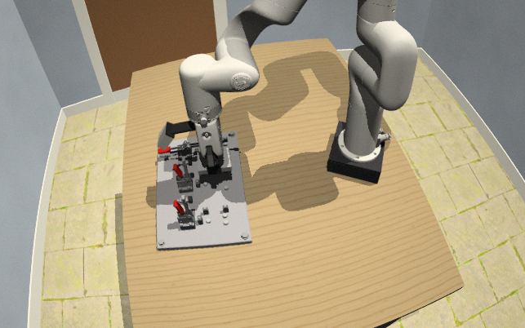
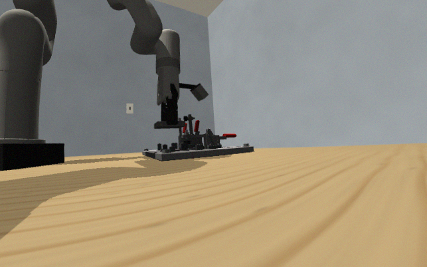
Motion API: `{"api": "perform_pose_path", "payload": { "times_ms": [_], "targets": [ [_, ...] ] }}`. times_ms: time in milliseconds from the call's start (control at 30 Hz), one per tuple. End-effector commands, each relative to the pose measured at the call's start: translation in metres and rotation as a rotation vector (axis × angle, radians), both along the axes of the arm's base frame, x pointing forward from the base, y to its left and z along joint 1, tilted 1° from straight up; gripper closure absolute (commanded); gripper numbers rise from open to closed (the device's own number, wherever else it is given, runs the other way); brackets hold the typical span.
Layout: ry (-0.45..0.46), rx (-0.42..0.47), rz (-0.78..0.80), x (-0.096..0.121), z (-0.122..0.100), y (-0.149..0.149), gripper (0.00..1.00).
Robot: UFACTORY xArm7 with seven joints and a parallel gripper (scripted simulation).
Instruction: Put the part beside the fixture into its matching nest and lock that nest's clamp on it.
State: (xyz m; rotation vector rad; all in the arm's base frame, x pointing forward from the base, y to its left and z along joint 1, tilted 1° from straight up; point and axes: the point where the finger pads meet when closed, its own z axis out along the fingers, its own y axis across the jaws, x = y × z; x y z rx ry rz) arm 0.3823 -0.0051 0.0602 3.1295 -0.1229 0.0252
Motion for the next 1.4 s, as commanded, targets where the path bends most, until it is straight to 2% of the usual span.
{"api": "perform_pose_path", "payload": {
  "times_ms": [0,1367],
  "targets": [
    [-0.004,-0.002,-0.002,0.0029,0.0007,0.0105,1.0],
    [-0.004,-0.002,-0.002,0.0032,-0.0002,0.0141,1.0]
  ]
}}
